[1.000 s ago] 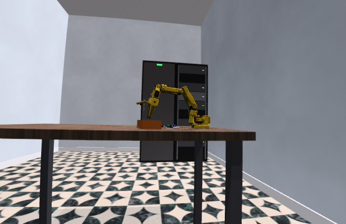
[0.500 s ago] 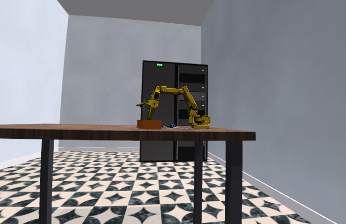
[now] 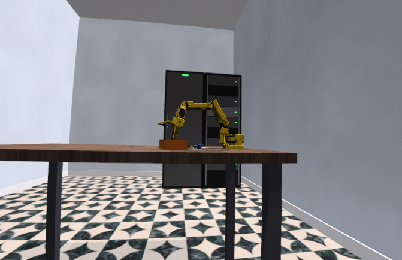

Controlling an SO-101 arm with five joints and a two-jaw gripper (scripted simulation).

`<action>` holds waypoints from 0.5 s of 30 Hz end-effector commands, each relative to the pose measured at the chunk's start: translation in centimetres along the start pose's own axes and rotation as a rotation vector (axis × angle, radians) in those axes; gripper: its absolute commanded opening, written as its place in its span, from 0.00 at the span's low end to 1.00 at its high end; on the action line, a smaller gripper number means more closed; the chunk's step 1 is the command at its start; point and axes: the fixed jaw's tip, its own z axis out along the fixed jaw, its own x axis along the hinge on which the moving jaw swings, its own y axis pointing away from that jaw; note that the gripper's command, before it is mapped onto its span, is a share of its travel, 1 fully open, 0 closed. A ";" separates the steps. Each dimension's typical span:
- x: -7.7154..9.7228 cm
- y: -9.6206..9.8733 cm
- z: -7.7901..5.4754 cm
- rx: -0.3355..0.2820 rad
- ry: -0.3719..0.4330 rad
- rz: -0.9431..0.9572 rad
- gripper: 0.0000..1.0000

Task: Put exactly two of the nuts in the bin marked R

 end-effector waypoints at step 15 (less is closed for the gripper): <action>-0.8 0.2 -0.4 -0.003 -0.072 0.003 0.00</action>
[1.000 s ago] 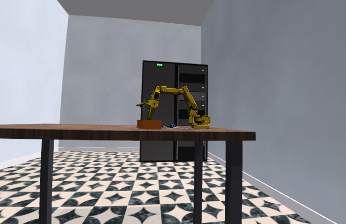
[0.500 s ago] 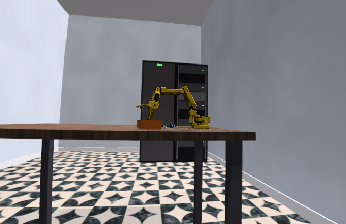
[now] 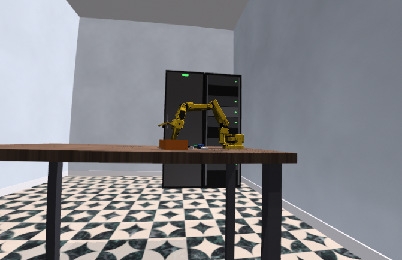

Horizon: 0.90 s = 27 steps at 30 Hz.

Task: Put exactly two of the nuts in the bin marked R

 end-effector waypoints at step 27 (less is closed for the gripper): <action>-0.8 0.2 -1.0 -0.003 -0.072 0.003 0.00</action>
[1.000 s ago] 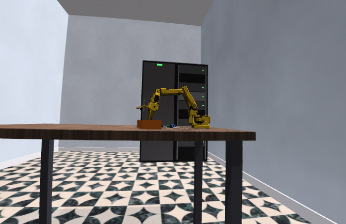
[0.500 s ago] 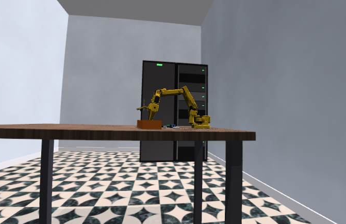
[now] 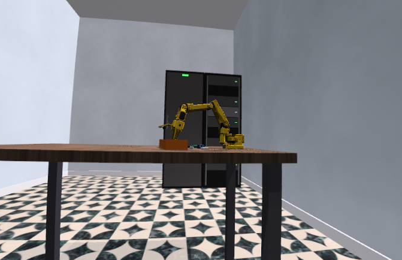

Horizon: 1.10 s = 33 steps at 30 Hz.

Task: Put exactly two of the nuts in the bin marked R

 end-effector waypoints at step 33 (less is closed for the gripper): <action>-1.0 0.2 -0.5 -0.003 -0.081 0.003 0.01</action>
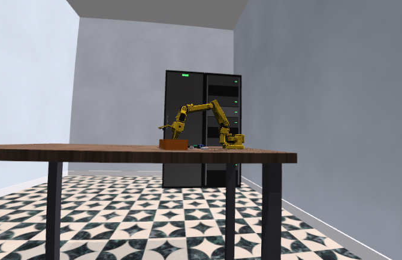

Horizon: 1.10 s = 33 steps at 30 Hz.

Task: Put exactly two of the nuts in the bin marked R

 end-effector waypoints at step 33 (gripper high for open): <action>-1.0 0.2 -1.3 -0.003 -0.062 0.003 0.17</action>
